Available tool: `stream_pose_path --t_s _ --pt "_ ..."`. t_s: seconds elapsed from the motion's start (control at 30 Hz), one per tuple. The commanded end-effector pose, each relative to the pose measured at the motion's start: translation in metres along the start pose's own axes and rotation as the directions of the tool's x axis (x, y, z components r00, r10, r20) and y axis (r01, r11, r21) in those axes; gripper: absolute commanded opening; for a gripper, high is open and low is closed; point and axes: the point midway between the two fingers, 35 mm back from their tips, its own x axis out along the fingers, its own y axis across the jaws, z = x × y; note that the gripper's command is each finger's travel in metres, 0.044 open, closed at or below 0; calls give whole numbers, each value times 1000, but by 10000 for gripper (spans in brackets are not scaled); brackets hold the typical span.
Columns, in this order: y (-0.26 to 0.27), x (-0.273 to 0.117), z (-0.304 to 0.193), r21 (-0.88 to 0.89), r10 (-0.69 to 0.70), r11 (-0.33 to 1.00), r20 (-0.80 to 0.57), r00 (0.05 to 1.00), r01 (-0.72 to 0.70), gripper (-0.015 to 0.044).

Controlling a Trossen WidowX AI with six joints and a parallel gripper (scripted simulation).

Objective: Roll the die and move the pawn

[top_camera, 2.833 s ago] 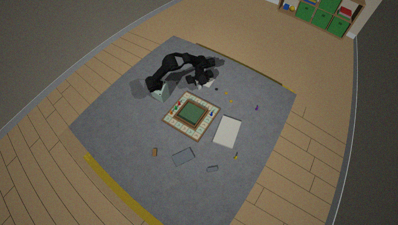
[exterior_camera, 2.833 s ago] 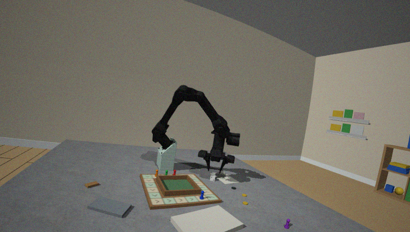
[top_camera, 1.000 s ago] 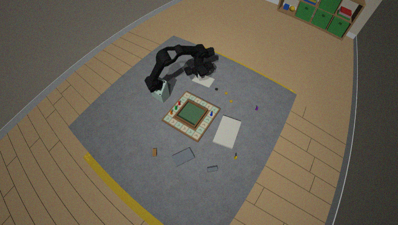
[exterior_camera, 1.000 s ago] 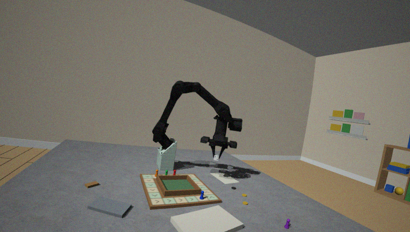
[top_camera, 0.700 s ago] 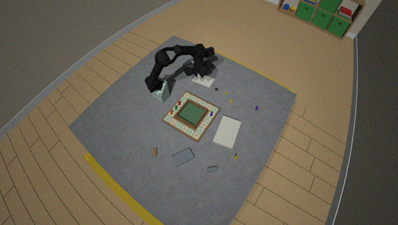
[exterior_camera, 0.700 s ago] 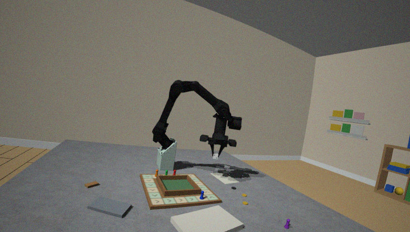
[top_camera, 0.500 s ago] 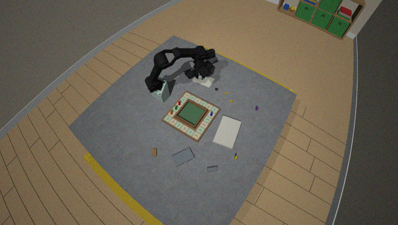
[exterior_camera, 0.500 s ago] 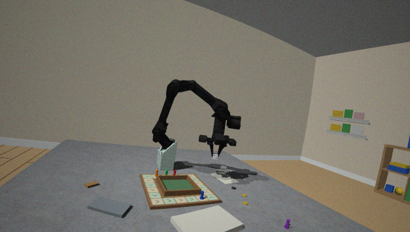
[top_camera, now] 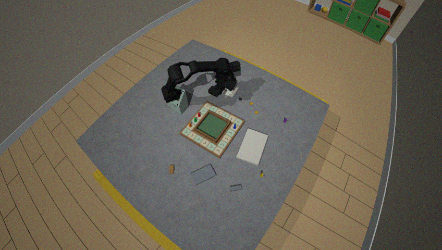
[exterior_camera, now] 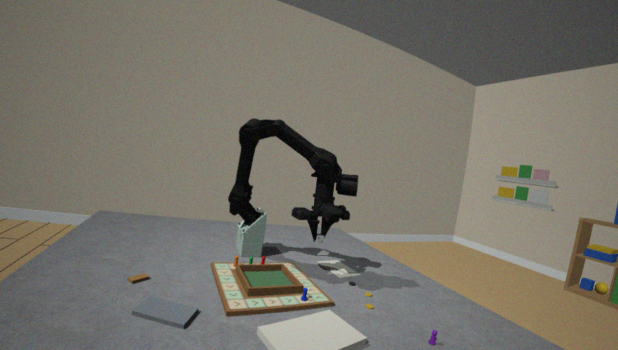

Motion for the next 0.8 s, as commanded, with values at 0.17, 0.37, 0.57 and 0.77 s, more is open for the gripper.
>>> stream_pose_path --t_s 0.17,0.37,0.57,0.77 --pt "-26 1 16 -237 6 972 10 1000 -3 0" --pt "-43 3 24 -386 5 922 12 1000 0 0" --pt "-60 6 31 -526 2 851 13 1000 5 0" --pt "-78 9 37 -652 -3 758 15 1000 11 0"
